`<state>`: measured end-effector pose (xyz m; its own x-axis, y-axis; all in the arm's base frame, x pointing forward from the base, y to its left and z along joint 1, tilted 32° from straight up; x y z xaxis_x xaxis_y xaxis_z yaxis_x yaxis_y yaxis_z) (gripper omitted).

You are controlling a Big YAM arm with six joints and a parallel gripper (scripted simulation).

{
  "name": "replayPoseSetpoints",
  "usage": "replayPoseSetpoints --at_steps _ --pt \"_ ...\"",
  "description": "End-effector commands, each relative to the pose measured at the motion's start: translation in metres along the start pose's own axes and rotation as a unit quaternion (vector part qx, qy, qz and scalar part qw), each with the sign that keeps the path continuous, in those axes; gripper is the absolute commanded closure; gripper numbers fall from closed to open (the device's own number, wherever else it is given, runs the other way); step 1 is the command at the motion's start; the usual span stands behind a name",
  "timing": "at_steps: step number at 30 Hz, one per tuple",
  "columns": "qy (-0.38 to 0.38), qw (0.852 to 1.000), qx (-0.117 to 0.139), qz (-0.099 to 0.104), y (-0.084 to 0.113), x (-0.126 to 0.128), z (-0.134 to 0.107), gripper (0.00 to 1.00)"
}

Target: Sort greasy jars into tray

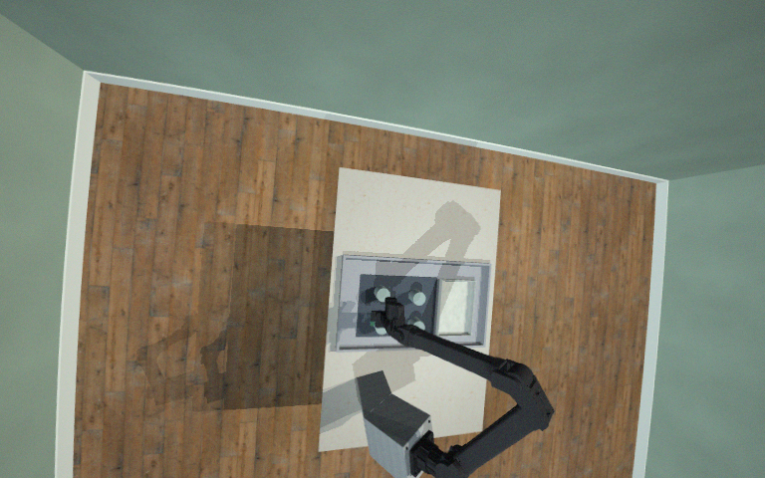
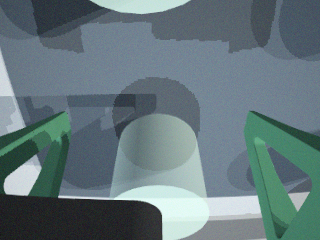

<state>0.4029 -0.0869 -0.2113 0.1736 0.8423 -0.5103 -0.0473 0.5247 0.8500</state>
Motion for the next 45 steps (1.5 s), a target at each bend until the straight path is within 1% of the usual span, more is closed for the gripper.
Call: replayPoseSetpoints --at_steps 1,2,4,9,15,19,21,36,38,43,45 --pt "-0.002 1.0 -0.001 -0.001 0.027 -0.004 0.004 0.0" --pt "-0.002 1.0 -0.001 -0.001 0.035 -0.004 0.004 0.0" --pt "-0.002 1.0 -0.001 -0.001 0.035 -0.004 0.004 0.0" --pt "-0.002 1.0 -0.001 -0.001 0.073 -0.004 0.004 0.0" --pt "-0.002 1.0 -0.001 -0.001 0.073 -0.004 0.004 0.0" --pt "-0.002 1.0 -0.001 -0.001 0.073 -0.034 -0.006 0.0" --pt "-0.002 1.0 -0.001 -0.001 0.073 -0.034 -0.006 0.0" --pt "-0.002 1.0 -0.001 -0.001 0.073 -0.15 -0.044 0.0" --pt "-0.002 1.0 -0.001 -0.001 0.073 -0.15 -0.044 0.0" --pt "-0.002 1.0 -0.001 -0.001 0.073 -0.189 -0.056 0.0" --pt "-0.002 1.0 -0.001 -0.001 0.073 -0.189 -0.056 0.0"
Point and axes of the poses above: the point where the finger pads meet when closed, its own y axis back along the fingers, its own x axis across the jaws, z = x × y, the point moved 8 cm from there along y, back along the fingers, and after that the axes turned 2 degrees about -y, right-handed, at the moved point
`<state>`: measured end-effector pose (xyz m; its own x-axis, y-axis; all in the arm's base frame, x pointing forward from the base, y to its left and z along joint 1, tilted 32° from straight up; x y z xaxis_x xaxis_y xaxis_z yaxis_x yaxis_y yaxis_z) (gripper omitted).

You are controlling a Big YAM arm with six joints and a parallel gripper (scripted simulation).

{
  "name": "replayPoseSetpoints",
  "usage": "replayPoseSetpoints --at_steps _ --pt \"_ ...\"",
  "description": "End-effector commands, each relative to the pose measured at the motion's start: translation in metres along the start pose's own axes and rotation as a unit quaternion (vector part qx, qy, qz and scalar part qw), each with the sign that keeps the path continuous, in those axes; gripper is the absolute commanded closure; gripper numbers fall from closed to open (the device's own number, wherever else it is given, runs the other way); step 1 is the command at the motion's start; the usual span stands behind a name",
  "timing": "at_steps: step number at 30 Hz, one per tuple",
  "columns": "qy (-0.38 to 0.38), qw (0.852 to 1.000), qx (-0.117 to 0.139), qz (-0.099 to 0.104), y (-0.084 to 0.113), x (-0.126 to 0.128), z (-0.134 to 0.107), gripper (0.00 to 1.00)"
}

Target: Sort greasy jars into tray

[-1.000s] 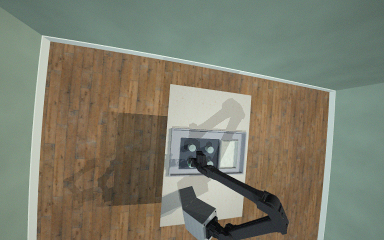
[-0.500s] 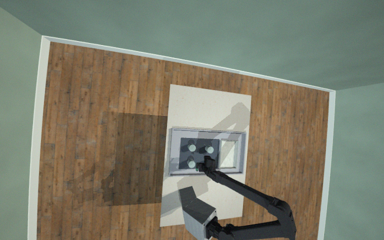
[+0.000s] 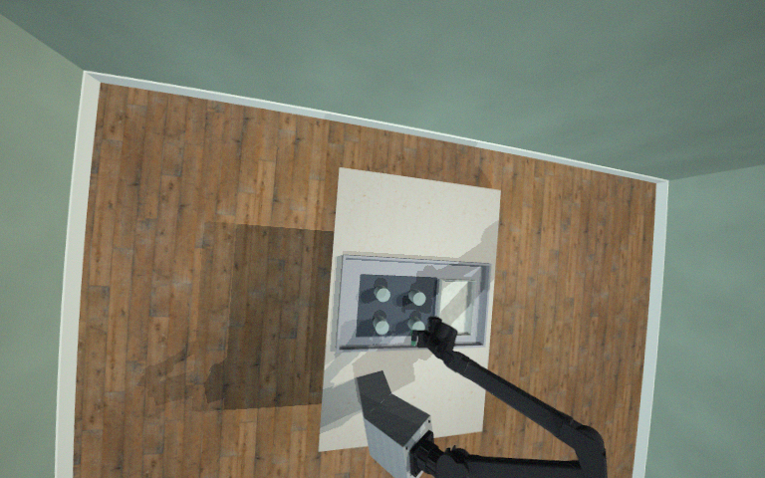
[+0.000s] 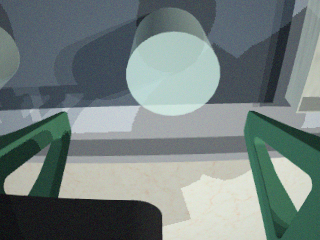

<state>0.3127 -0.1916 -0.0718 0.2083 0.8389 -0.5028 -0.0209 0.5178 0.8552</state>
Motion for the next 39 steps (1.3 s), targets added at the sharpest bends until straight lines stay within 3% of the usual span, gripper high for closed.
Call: replayPoseSetpoints --at_steps 1,7,39 --pt "0.016 1.0 -0.015 -0.003 -0.001 -0.013 0.002 0.0" --pt "0.016 1.0 -0.015 -0.003 -0.038 -0.014 0.003 0.0" --pt "0.016 1.0 -0.015 -0.003 -0.034 -0.022 0.007 0.0"
Point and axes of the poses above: the point where the finger pads meet when closed, its own y axis back along the fingers, its own x axis across the jaws, z = x × y, the point moved 8 cm from there along y, back along the fingers, and after that the axes turned 2 degrees about -y, right-handed, at the moved point
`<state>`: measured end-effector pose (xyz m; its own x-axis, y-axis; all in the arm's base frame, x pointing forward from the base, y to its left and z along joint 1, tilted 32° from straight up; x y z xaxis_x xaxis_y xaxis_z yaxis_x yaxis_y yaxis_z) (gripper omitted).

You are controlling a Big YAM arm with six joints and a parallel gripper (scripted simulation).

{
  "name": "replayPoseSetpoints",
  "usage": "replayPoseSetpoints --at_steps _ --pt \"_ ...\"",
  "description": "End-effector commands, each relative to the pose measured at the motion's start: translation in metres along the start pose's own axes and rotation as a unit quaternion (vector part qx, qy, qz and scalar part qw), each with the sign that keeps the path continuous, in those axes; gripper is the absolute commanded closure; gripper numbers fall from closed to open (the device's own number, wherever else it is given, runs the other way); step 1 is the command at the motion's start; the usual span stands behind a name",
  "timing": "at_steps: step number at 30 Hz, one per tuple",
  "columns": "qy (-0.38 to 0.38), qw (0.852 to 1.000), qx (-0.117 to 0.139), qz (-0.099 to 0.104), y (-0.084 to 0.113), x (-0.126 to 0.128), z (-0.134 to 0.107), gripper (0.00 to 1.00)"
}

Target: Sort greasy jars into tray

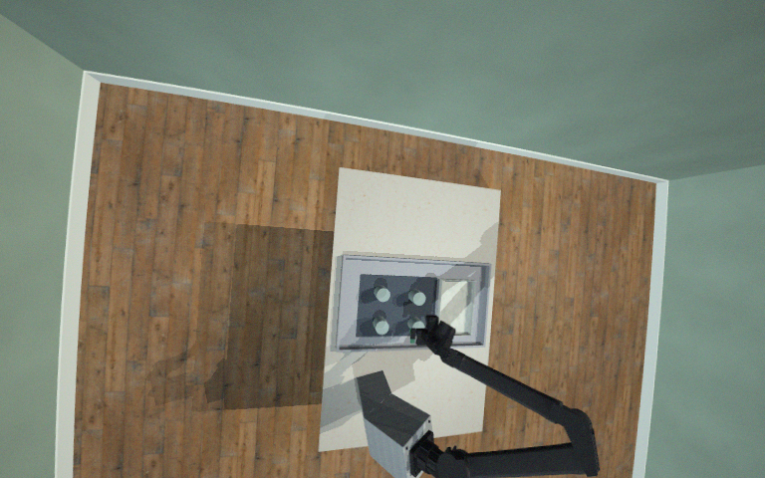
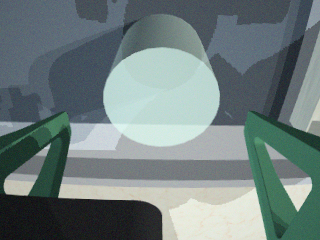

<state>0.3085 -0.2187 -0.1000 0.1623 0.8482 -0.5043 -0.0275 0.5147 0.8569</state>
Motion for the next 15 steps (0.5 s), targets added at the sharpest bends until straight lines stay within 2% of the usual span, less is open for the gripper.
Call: replayPoseSetpoints --at_steps 1,15 --pt "-0.007 1.0 -0.012 -0.005 0.004 -0.013 0.01 0.0" --pt "-0.007 1.0 -0.012 -0.005 -0.02 -0.013 0.01 0.0"
Point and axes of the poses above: the point where the finger pads meet when closed, its own y axis back along the fingers, its own x axis across the jaws, z = x × y, the point moved 8 cm from there along y, back along the fingers, and after that the axes turned 2 degrees about -y, right-handed, at the moved point
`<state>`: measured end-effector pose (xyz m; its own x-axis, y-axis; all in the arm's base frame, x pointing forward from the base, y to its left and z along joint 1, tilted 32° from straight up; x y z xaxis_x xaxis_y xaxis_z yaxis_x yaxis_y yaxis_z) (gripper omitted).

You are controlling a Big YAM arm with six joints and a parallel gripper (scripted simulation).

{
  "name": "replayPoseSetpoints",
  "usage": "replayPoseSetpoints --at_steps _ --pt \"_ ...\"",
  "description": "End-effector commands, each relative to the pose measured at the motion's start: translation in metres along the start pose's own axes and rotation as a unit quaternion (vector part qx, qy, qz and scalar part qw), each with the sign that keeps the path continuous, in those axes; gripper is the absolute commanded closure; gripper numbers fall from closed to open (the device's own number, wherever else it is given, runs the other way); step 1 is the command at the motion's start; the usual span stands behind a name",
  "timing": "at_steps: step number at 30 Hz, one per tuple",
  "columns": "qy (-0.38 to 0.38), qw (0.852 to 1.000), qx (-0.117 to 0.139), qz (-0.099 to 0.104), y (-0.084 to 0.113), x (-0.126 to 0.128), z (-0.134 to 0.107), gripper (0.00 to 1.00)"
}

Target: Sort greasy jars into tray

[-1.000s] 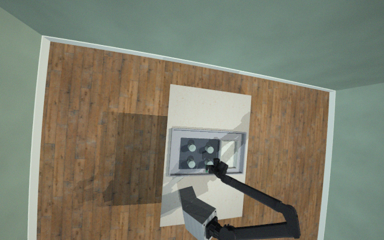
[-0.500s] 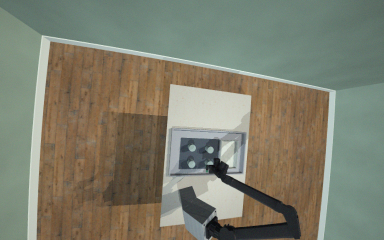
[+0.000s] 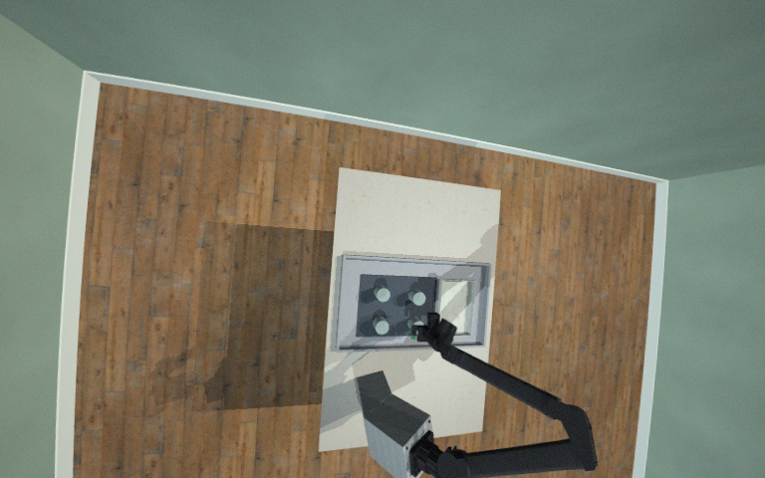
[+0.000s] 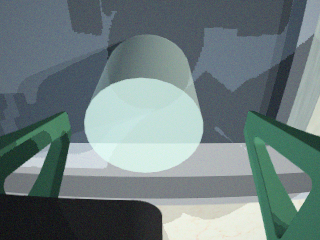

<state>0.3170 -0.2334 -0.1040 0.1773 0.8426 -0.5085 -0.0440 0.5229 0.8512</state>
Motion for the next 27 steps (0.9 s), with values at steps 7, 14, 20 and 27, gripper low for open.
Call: replayPoseSetpoints --at_steps 7,14,20,27 --pt "0.0 1.0 -0.003 -0.002 -0.019 -0.004 0.001 0.0" --pt "0.0 1.0 -0.003 -0.002 -0.033 -0.004 0.001 0.0" --pt "0.0 1.0 -0.003 -0.002 -0.035 -0.004 0.001 0.0" --pt "0.0 1.0 -0.003 -0.002 -0.038 -0.001 -0.004 0.0"
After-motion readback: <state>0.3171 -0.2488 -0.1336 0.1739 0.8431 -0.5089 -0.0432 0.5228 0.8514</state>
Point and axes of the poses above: the point where the finger pads meet when closed, its own y axis back along the fingers, its own x axis across the jaws, z = x × y, the point moved 8 cm from there along y, back along the fingers, and after that the axes turned 2 degrees about -y, right-handed, at the moved point
